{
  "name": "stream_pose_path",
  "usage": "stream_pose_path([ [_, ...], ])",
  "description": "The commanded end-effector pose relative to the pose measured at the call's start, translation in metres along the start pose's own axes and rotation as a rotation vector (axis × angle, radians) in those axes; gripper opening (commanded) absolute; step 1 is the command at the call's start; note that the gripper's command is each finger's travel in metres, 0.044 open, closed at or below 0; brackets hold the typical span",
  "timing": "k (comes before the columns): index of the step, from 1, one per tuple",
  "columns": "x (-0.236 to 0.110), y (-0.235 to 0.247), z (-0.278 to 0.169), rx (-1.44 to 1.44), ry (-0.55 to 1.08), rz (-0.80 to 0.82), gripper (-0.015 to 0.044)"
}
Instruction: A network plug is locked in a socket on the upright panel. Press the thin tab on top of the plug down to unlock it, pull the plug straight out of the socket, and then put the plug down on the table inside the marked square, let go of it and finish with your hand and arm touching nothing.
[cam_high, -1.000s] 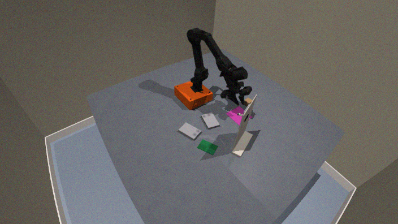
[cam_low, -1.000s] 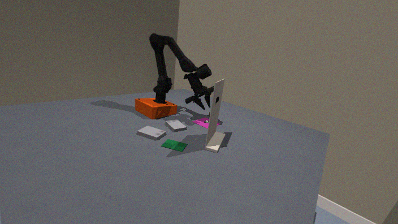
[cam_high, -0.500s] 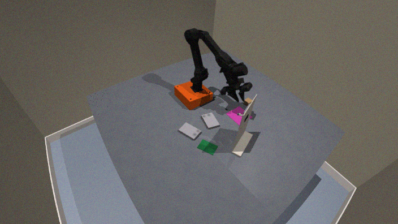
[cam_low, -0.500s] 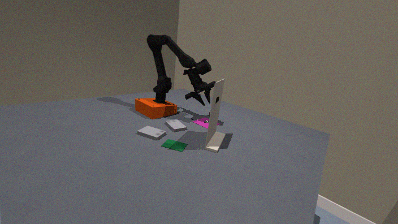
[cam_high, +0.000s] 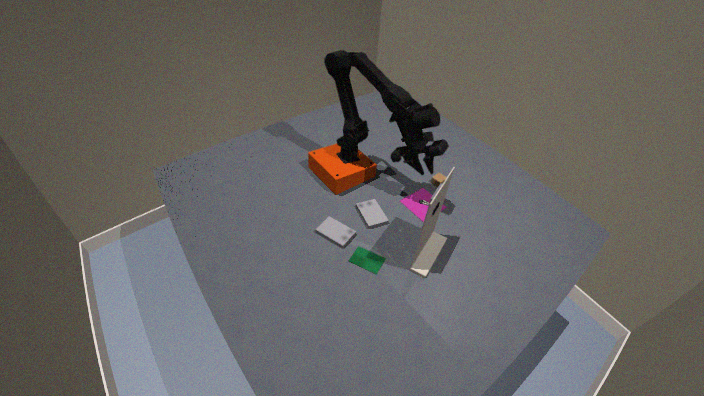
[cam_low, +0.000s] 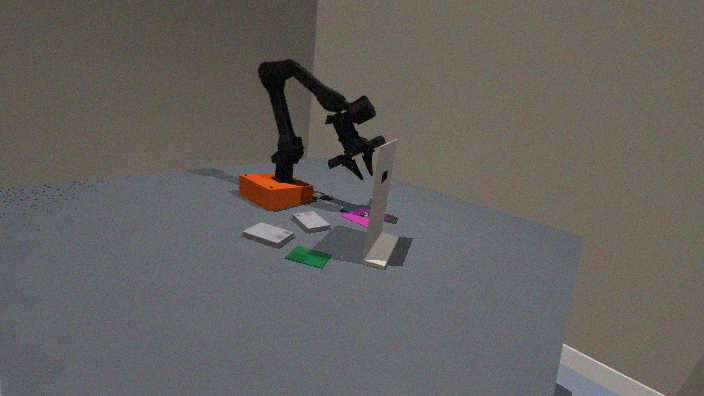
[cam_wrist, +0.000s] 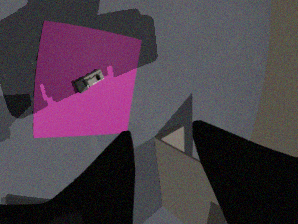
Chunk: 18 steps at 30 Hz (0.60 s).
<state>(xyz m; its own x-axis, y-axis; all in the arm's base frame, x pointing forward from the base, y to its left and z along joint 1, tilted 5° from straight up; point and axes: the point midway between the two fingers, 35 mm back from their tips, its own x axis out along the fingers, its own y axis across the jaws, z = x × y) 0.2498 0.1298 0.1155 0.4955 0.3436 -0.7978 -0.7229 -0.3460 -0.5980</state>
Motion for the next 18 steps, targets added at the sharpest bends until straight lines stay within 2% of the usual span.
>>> stream_pose_path([
  [1,-0.011,-0.011,0.001,-0.007,-0.004,-0.013,0.0156],
  [18,-0.059,-0.042,0.001,-0.011,-0.006,-0.019,0.0156],
])
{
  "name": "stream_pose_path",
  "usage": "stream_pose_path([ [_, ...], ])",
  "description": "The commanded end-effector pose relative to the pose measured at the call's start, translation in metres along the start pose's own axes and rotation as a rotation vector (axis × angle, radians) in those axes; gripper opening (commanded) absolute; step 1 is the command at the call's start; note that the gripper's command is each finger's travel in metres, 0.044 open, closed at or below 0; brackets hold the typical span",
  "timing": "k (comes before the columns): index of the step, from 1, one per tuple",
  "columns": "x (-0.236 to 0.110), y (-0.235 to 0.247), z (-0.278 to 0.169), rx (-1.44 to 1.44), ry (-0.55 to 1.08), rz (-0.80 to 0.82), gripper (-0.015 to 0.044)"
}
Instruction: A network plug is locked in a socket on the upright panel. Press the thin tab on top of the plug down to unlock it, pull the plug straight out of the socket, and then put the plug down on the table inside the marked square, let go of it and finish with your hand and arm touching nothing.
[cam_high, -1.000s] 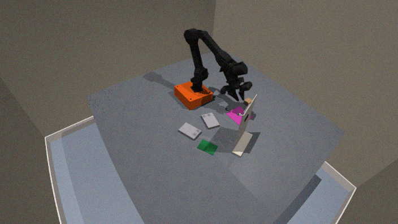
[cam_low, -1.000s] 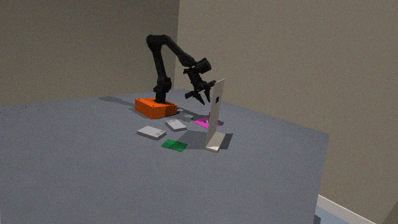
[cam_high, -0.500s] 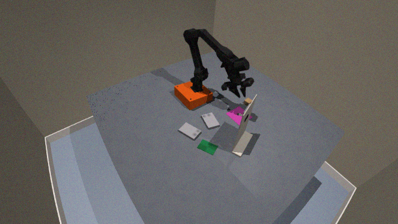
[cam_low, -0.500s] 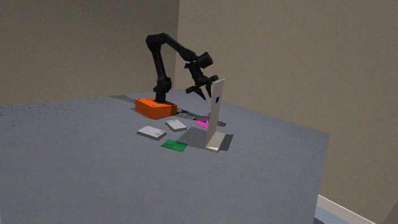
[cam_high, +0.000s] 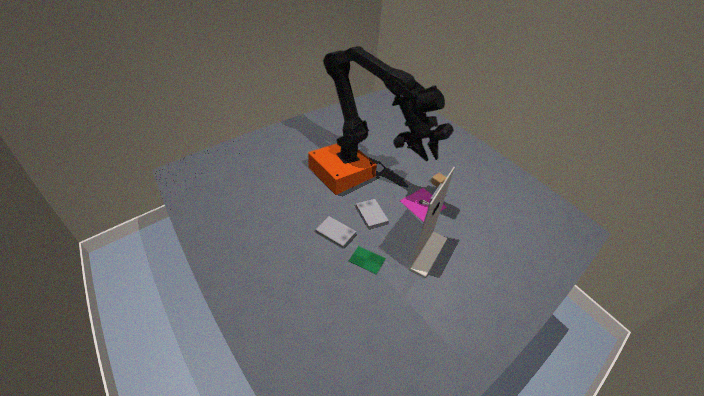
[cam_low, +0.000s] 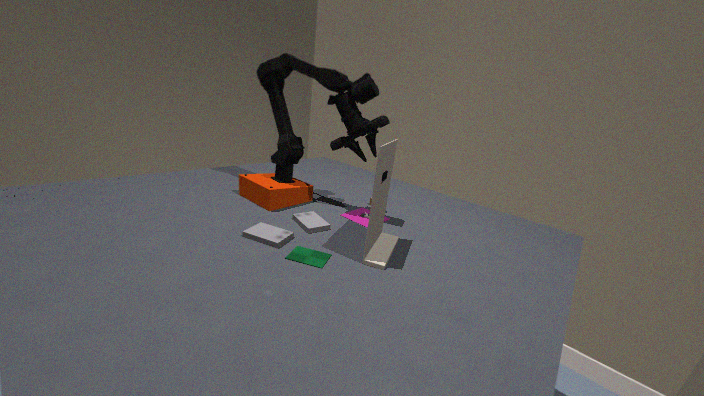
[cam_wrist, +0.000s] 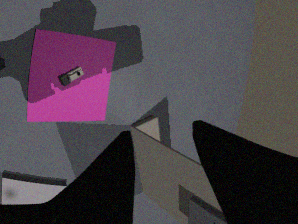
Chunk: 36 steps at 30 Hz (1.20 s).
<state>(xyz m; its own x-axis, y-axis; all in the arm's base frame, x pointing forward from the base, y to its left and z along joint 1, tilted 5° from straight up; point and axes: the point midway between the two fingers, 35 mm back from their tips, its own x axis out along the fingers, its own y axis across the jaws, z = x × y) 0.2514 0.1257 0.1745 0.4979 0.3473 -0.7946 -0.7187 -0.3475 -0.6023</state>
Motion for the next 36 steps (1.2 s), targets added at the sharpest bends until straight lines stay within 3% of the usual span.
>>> stream_pose_path([
  [1,-0.014,-0.008,0.001,-0.007,-0.004,-0.015,0.0156],
  [9,-0.031,-0.016,0.002,-0.009,-0.004,-0.017,0.0156],
  [20,-0.031,-0.016,0.002,-0.009,-0.004,-0.017,0.044],
  [36,-0.031,-0.016,0.002,-0.009,-0.004,-0.017,0.044],
])
